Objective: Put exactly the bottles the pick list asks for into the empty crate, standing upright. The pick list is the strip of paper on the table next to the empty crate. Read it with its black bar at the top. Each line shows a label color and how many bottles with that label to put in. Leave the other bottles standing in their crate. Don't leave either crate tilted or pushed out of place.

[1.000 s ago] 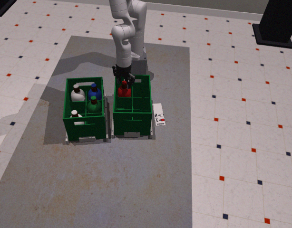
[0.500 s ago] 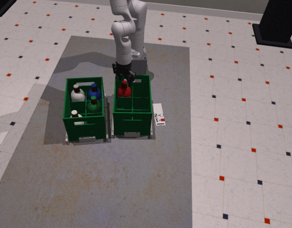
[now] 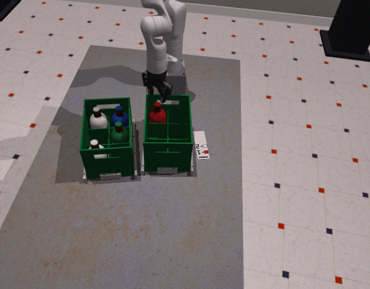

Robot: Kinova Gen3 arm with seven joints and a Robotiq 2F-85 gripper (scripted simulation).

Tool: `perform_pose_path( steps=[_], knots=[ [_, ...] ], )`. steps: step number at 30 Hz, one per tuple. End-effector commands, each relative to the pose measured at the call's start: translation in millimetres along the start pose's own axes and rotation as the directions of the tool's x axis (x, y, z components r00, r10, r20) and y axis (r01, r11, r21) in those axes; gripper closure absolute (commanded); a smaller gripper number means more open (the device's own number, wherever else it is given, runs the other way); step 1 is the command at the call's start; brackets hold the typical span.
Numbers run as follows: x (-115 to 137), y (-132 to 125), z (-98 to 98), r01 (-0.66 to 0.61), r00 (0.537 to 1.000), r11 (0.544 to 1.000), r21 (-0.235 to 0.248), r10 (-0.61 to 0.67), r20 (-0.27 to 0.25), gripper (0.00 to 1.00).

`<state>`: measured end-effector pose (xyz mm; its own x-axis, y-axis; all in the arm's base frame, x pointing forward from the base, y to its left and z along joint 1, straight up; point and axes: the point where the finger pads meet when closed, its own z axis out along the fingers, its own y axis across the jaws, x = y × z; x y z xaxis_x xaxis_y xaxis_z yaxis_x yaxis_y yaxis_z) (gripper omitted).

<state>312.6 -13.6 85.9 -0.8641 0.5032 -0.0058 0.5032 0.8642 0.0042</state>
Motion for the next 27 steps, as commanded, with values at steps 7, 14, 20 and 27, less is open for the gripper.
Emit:
perform_pose_path(
  steps=[7,14,20,27],
  knots=[
    [0,0,-17.9,0.000,1.000,1.000,-0.001,0.000,0.000,0.33],
    [0,0,-30.9,0.000,1.000,1.000,-0.001,0.000,0.000,0.33],
    [0,0,-30.9,0.000,1.000,1.000,-0.001,0.000,0.000,0.33],
    [0,0,-30.9,0.000,1.000,1.000,-0.001,0.000,0.000,0.33]
  ],
)
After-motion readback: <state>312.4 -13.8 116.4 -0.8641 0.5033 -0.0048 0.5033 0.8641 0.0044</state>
